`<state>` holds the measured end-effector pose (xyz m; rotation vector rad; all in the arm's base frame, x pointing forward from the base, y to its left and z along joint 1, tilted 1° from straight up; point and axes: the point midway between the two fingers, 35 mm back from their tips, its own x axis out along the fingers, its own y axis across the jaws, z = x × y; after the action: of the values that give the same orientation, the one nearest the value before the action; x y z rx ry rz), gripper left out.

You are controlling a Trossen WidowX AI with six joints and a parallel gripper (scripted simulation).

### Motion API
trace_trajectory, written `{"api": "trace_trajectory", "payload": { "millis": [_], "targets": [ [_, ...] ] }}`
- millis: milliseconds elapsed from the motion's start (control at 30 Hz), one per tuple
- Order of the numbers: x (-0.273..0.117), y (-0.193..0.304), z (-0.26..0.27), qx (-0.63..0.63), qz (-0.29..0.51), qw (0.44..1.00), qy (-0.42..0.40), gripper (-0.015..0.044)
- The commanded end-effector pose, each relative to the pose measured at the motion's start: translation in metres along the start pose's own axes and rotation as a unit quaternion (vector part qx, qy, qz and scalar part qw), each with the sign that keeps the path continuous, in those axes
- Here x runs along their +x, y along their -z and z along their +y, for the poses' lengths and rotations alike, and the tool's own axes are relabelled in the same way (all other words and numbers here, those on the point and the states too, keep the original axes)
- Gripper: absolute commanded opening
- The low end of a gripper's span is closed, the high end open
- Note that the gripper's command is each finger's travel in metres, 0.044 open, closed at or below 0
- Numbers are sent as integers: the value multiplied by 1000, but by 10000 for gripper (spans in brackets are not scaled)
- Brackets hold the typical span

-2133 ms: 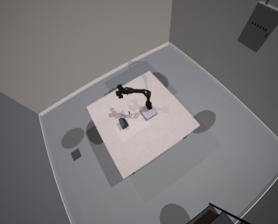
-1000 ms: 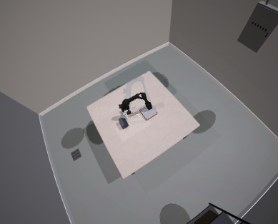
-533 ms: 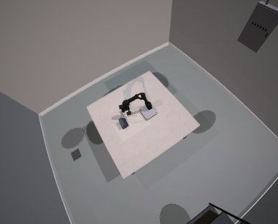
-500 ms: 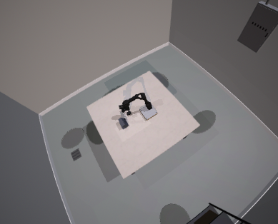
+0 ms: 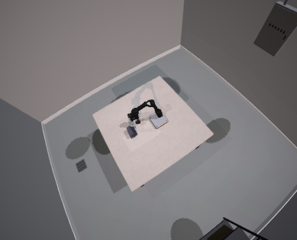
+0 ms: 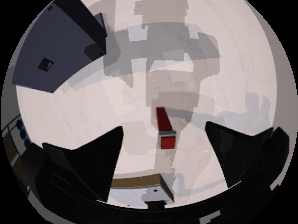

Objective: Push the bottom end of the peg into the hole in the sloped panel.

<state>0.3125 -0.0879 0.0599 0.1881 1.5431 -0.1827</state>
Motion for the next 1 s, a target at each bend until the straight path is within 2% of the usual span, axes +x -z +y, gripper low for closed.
{"api": "trace_trajectory", "payload": {
  "millis": [0, 367, 867, 967],
  "targets": [
    [8, 2, 1, 3, 3, 1000, -3, 440],
    [22, 3, 1, 3, 3, 1000, -3, 440],
    [18, 2, 0, 0, 1, 1000, 0, 46],
    [18, 2, 0, 0, 1, 1000, 0, 26]
  ]
}}
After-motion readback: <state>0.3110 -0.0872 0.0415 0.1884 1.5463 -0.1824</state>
